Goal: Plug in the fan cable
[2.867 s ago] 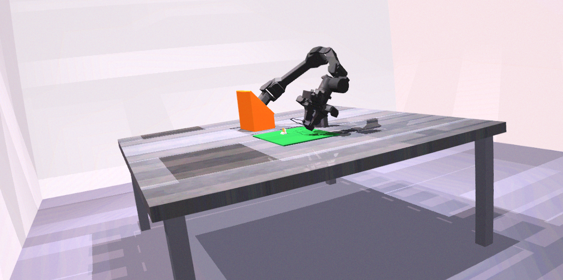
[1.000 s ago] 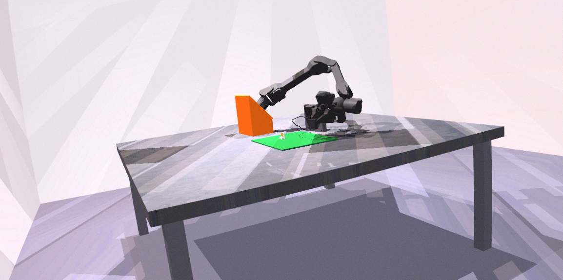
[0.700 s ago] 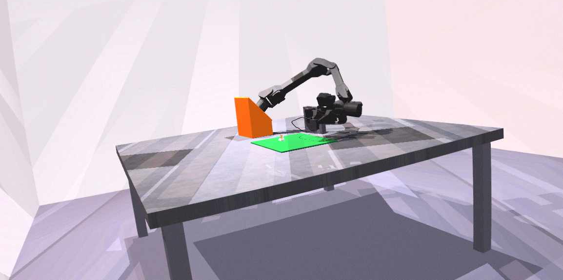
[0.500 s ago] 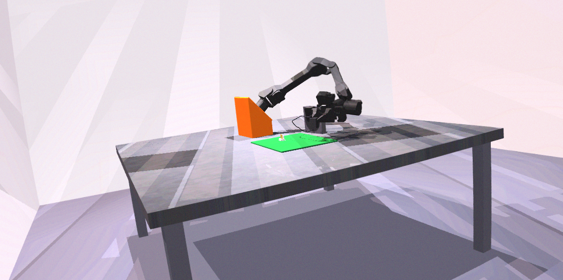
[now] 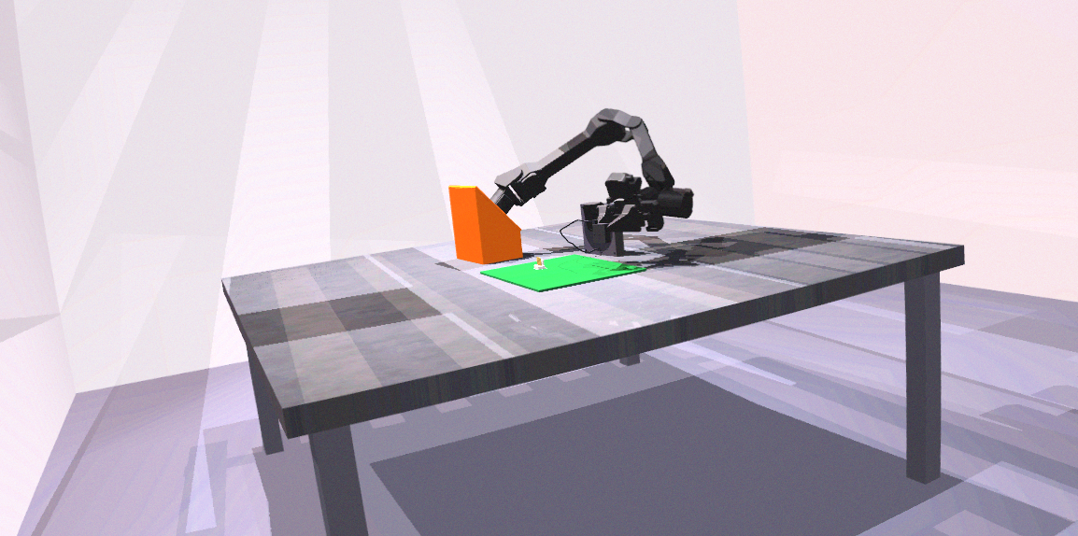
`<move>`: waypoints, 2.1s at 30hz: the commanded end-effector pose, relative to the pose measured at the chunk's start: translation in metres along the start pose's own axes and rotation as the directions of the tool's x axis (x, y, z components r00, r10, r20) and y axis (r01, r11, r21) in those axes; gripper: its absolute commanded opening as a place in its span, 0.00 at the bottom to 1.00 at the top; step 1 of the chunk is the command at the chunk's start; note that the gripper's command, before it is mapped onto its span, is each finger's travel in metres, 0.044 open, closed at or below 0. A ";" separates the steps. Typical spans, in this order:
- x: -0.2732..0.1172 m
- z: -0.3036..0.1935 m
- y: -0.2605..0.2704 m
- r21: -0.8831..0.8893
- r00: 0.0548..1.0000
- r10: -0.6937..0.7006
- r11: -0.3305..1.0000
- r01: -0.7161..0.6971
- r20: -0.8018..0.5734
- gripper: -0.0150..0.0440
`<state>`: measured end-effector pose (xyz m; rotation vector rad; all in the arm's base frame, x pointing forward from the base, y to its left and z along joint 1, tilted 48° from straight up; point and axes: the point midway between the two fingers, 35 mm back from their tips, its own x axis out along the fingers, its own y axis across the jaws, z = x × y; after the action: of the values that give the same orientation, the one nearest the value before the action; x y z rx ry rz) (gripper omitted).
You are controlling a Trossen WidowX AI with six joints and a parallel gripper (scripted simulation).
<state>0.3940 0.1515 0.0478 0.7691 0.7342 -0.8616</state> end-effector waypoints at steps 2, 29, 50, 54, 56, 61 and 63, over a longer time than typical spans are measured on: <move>0.000 -0.001 -0.001 -0.007 1.000 -0.002 1.000 0.002 -0.001 0.25; 0.006 -0.024 -0.002 0.000 1.000 0.000 1.000 0.000 -0.001 0.25; 0.010 -0.044 -0.002 0.000 1.000 -0.001 1.000 0.001 -0.002 0.25; 0.011 -0.048 -0.003 0.000 1.000 -0.001 1.000 0.001 -0.002 0.25; 0.011 -0.050 -0.003 0.000 1.000 -0.001 1.000 0.001 -0.002 0.25; 0.012 -0.055 -0.003 0.000 1.000 -0.001 1.000 0.001 -0.002 0.25; 0.013 -0.057 -0.003 0.000 1.000 -0.001 1.000 0.001 -0.002 0.25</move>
<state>0.3830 0.1895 0.0091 0.7654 0.7459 -0.8616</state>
